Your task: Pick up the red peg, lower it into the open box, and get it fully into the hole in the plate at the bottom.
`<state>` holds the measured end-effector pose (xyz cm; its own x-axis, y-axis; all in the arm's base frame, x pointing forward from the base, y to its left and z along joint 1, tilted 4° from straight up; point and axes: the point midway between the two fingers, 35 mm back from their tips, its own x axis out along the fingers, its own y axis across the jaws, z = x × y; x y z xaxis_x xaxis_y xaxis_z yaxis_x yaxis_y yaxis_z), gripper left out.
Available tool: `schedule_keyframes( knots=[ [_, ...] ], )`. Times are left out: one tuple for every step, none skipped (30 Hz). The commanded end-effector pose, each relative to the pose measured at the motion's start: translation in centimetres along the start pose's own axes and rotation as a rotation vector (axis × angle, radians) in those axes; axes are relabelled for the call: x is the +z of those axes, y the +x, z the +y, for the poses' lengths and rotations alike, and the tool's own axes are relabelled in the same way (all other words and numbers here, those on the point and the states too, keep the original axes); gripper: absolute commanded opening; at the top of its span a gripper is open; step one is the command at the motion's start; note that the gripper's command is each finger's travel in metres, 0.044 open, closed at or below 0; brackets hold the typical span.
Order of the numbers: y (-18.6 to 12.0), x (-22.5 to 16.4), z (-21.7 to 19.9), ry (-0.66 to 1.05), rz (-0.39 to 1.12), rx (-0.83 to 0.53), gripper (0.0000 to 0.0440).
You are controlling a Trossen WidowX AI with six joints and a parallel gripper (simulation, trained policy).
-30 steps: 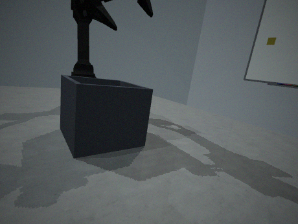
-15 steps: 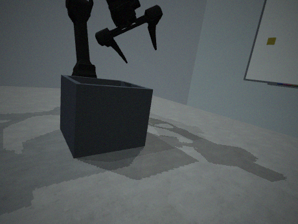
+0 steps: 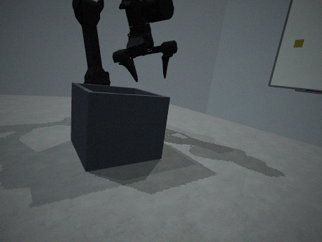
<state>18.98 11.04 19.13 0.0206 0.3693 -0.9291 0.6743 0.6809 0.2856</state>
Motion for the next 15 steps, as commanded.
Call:
schedule_keyframes(
  knots=[
    [1.5,-1.0,-1.3,0.08,0.021,-0.085,0.044],
    [1.8,-1.2,-1.5,0.095,0.023,-0.099,0.044],
    [2.0,-1.3,-1.7,0.11,0.024,-0.113,0.044],
    [2.3,-1.5,-1.9,0.124,0.024,-0.125,0.044],
    [2.5,-1.6,-2.0,0.138,0.024,-0.138,0.044],
    [2.7,-1.8,-2.2,0.152,0.023,-0.149,0.044],
    [3.0,-1.9,-2.4,0.165,0.022,-0.16,0.044],
    [3.2,-2.0,-2.5,0.178,0.02,-0.17,0.044],
    [3.4,-2.1,-2.7,0.19,0.018,-0.179,0.044],
    [3.7,-2.1,-2.8,0.202,0.016,-0.188,0.044],
    [3.9,-2.2,-3.0,0.214,0.014,-0.195,0.044],
    [4.2,-2.2,-3.1,0.226,0.013,-0.202,0.044],
    [4.5,-2.2,-3.2,0.237,0.011,-0.209,0.044],
    [4.7,-2.2,-3.3,0.247,0.009,-0.215,0.044],
    [5.0,-2.2,-3.4,0.257,0.009,-0.221,0.044]
  ],
)
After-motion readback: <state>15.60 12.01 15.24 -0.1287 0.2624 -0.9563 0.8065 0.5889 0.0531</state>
